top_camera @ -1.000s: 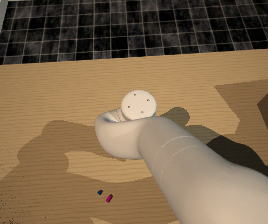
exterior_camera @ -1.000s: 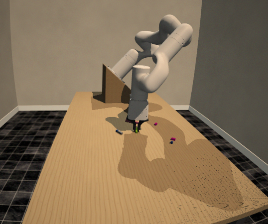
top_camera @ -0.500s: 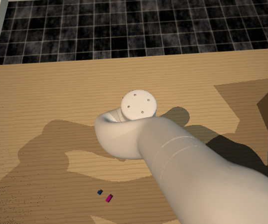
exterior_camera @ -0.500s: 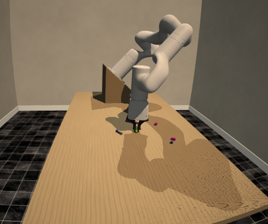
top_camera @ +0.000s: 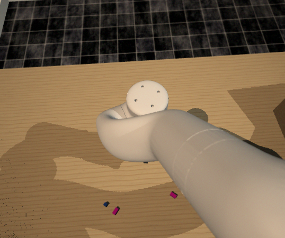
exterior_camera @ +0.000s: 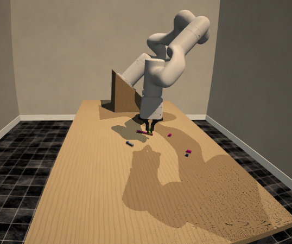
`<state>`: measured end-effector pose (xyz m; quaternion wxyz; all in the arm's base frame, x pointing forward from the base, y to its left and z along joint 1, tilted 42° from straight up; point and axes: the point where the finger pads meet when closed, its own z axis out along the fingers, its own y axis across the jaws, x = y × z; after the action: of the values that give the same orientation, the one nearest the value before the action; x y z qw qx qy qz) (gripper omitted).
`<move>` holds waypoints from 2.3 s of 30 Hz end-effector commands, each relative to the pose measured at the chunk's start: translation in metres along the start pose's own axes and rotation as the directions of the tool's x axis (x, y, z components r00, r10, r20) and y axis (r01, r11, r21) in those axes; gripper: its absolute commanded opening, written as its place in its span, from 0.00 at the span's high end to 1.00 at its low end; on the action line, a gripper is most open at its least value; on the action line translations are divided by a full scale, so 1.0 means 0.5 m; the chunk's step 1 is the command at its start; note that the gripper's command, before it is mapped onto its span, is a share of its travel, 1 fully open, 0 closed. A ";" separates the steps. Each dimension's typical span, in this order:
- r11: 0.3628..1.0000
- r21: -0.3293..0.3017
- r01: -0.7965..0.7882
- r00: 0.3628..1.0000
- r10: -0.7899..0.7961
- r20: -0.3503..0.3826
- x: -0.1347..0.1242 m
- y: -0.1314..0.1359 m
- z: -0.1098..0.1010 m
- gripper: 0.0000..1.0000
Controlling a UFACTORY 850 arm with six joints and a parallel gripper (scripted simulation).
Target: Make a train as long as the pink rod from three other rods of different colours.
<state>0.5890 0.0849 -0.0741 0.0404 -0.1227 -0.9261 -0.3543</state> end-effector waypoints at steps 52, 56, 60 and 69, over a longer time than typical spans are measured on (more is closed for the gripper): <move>0.698 0.000 0.716 0.698 -0.716 0.000 -0.127 -0.106 -0.091 0.96; 0.698 0.000 0.716 0.698 -0.716 0.000 -0.127 -0.106 -0.091 0.96; 0.698 0.000 0.716 0.698 -0.716 0.000 -0.127 -0.106 -0.090 0.96; 0.698 0.000 0.717 0.698 -0.717 0.000 -0.127 -0.106 -0.065 0.96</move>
<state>0.6355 0.0081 -0.0891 -0.0999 0.2470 -0.9009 -0.3426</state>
